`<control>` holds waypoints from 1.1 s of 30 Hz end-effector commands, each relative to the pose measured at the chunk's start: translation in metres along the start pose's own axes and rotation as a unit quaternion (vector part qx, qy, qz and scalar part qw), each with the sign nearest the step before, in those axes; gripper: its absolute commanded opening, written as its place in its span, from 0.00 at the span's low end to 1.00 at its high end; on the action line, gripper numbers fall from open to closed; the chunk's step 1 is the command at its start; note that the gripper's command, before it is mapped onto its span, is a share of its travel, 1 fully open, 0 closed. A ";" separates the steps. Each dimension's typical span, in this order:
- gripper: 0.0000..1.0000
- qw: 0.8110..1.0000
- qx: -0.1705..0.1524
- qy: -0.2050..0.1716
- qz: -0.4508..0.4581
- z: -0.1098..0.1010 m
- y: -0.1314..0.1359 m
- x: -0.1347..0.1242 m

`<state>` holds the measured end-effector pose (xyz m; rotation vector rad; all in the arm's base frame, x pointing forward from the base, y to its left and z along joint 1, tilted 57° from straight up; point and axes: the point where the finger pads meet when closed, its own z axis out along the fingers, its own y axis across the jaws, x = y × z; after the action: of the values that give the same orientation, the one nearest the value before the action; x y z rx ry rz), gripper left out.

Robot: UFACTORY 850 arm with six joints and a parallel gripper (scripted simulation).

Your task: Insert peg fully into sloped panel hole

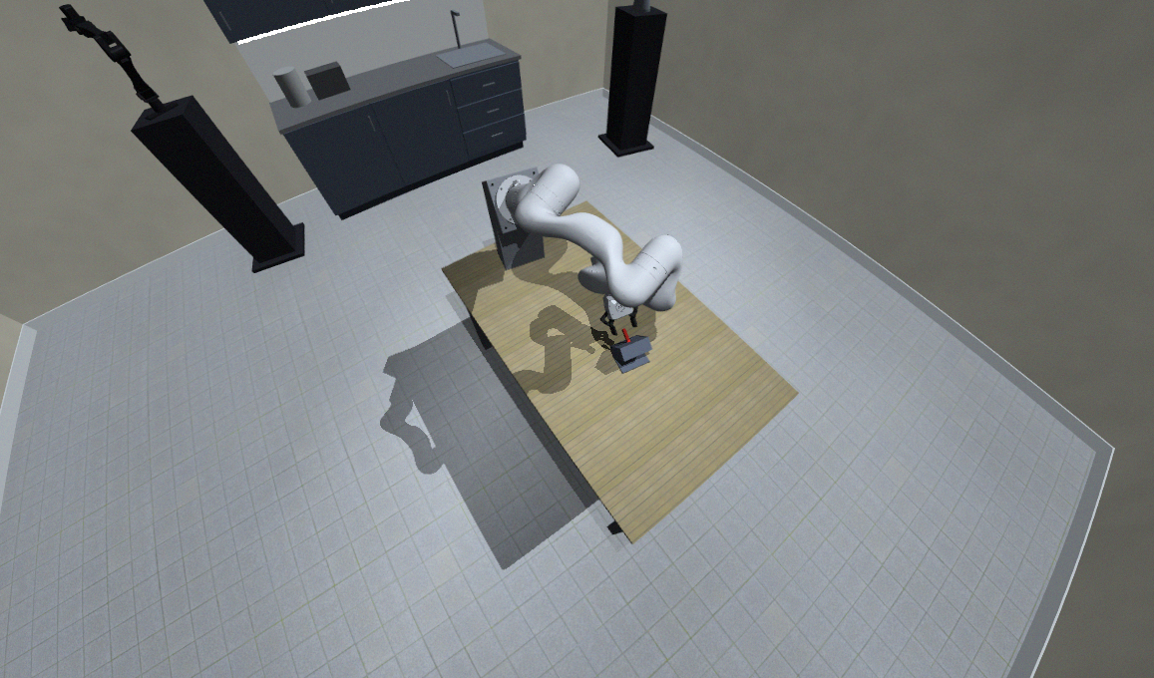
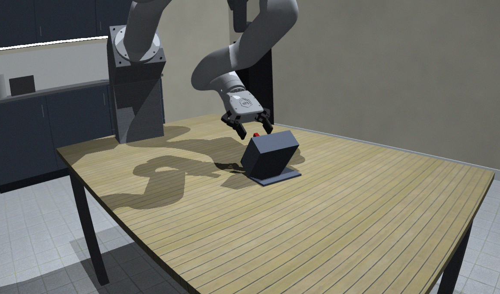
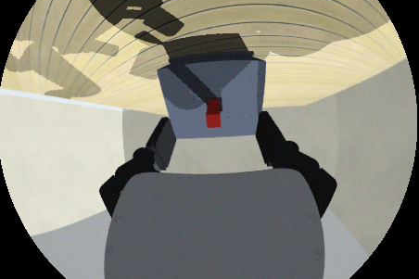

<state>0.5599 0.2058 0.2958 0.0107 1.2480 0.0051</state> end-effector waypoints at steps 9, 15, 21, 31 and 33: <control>1.00 1.000 0.001 0.002 0.002 -0.030 0.001 0.002; 1.00 1.000 0.002 0.002 0.002 -0.049 0.001 0.002; 1.00 1.000 0.001 0.002 0.001 -0.062 0.001 0.002; 1.00 1.000 -0.001 0.000 -0.001 -0.087 0.001 0.001; 1.00 1.000 -0.001 0.000 -0.001 -0.089 0.001 0.001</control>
<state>0.4796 0.2067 0.2678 0.0099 1.2483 0.0046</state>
